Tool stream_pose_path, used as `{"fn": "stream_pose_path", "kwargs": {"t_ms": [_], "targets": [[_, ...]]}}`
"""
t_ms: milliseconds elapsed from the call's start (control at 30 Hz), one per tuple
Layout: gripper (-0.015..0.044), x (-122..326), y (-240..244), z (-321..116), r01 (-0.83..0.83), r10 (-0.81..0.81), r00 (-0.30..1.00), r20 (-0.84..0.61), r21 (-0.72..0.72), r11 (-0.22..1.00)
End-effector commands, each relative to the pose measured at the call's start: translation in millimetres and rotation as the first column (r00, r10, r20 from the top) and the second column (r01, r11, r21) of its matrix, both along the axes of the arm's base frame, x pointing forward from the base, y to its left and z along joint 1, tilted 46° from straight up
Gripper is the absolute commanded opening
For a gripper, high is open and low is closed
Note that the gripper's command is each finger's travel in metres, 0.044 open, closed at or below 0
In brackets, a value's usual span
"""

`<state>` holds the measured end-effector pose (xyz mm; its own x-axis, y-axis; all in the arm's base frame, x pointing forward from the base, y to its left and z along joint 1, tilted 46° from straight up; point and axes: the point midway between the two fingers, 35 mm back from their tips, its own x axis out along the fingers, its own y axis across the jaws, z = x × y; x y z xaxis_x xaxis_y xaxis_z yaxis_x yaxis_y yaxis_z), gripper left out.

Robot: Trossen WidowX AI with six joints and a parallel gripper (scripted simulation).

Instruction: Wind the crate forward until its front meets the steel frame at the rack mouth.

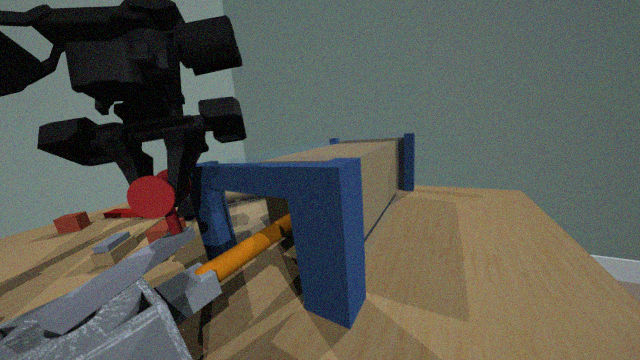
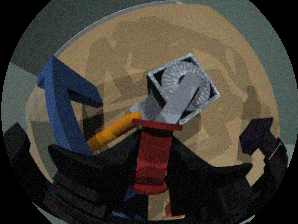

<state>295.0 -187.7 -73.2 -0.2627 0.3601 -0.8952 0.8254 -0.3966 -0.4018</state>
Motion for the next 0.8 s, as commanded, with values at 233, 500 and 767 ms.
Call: {"fn": "stream_pose_path", "kwargs": {"t_ms": [233, 500, 767], "targets": [[0.0000, -15, 16, 11, 0.002, -0.001, 1.000, -0.029, 0.026, 1.000], [0.0000, -22, 21, 15, 0.002, -0.001, 1.000, -0.030, 0.026, 1.000], [0.0000, -30, 24, 20, 0.002, -0.001, 1.000, -0.030, 0.027, 1.000]]}}
